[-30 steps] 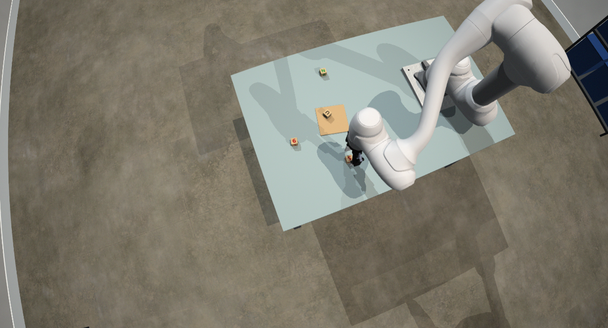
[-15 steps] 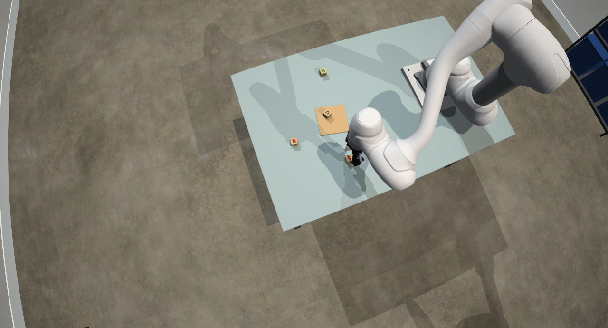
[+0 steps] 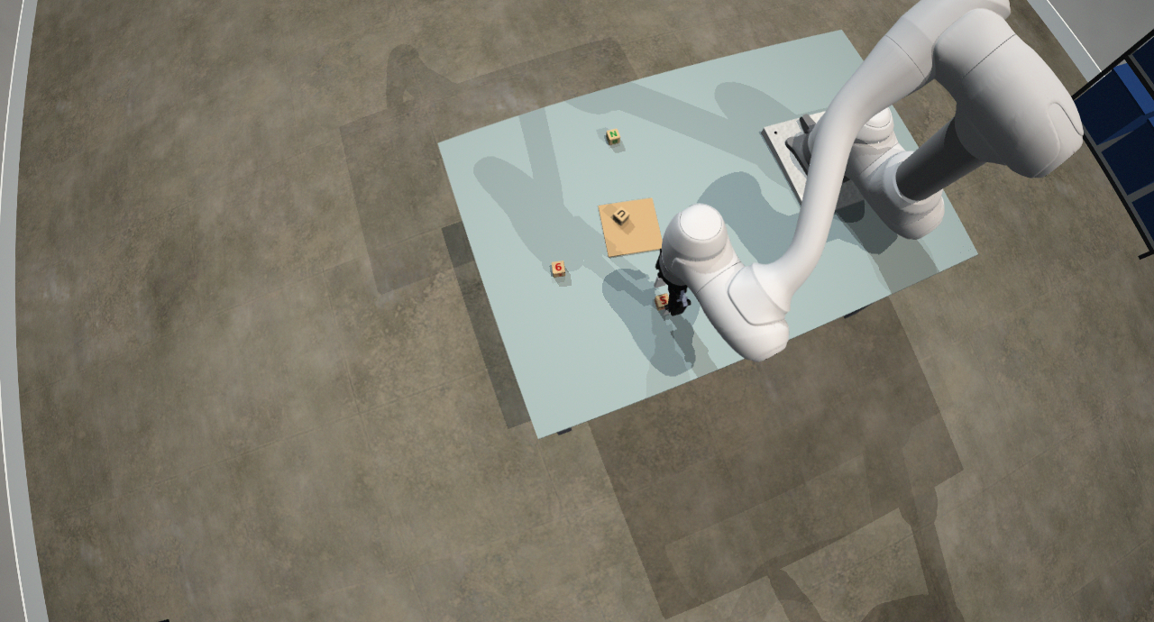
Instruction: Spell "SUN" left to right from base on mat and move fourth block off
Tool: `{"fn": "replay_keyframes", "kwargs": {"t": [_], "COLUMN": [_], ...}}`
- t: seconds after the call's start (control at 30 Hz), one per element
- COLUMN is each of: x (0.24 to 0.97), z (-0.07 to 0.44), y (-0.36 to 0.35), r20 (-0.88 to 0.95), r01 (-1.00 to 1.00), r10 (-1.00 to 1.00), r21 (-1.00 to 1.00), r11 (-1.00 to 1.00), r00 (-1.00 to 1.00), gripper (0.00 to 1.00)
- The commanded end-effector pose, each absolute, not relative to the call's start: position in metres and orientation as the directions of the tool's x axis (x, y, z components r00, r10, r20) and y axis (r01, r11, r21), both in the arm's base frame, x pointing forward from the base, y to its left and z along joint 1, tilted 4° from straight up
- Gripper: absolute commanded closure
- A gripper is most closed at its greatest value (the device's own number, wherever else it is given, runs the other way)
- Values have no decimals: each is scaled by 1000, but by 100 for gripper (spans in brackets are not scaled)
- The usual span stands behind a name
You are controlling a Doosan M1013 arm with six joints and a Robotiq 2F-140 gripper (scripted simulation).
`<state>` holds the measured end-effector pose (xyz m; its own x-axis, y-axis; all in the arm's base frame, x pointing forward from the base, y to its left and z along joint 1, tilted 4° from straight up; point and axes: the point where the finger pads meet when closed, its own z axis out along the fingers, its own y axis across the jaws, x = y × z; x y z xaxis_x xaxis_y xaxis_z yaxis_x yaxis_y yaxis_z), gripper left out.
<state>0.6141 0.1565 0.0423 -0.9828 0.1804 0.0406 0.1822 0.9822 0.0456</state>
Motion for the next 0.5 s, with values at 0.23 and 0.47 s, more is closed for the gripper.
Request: {"fn": "replay_keyframes", "kwargs": {"t": [0.23,0.47], "x": [611,610], "z": [19,8], "y": [162,163], "r20": [46,46], "r01": [187,187], "r10": [185,185], "r21": [48,48], "r11": [981,981], "r00": [-982,-982], "gripper": [60,60]}}
